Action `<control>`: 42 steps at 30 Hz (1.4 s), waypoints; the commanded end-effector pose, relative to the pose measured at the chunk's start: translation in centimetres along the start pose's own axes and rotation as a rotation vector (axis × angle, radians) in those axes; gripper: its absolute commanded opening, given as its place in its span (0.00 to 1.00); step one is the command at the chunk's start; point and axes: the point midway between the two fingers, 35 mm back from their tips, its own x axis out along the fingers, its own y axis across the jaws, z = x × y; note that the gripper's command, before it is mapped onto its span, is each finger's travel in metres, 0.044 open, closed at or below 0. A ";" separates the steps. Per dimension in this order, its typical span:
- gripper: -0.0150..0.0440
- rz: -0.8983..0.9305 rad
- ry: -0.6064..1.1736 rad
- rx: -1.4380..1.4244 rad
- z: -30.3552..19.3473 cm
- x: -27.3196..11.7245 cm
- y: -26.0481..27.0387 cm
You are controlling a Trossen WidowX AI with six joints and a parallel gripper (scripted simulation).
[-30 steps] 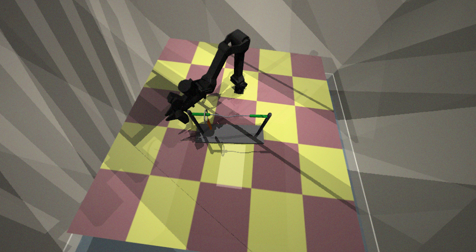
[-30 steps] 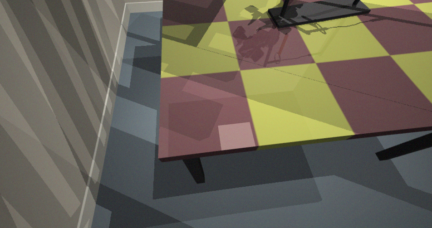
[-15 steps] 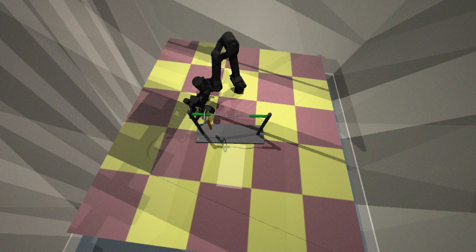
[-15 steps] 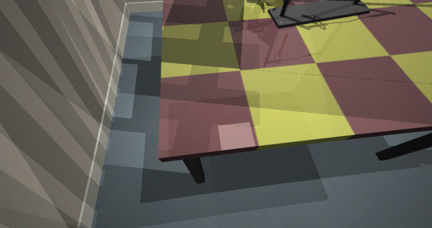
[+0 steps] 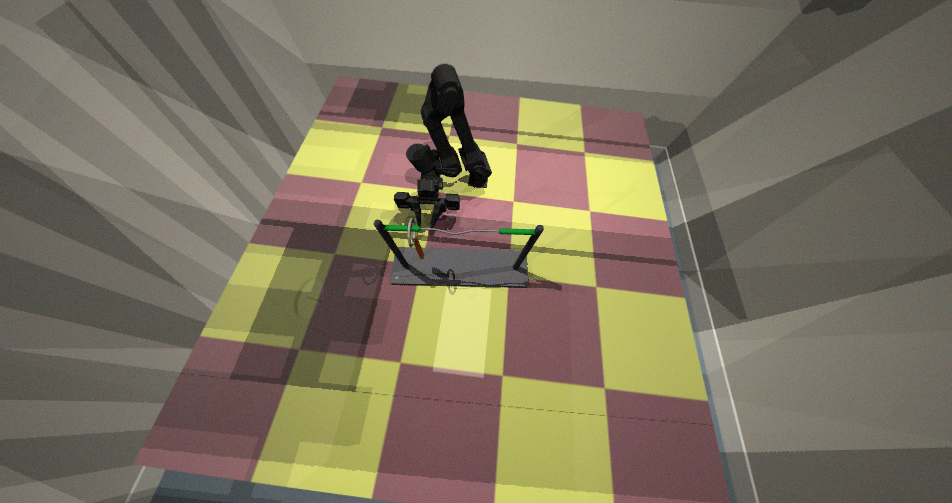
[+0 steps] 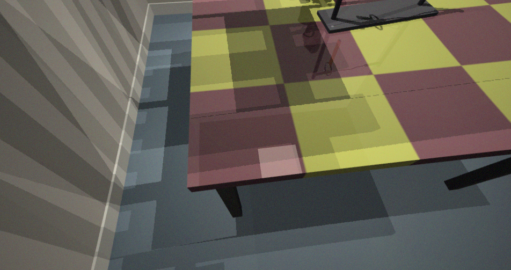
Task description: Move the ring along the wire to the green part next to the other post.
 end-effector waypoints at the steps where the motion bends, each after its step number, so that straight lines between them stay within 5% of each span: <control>1: 0.53 0.008 0.001 -0.009 0.6 0.6 0.1; 14: 0.53 0.007 -0.008 -0.009 5.0 4.3 0.2; 42: 0.53 0.007 -0.008 -0.011 5.3 7.8 0.0</control>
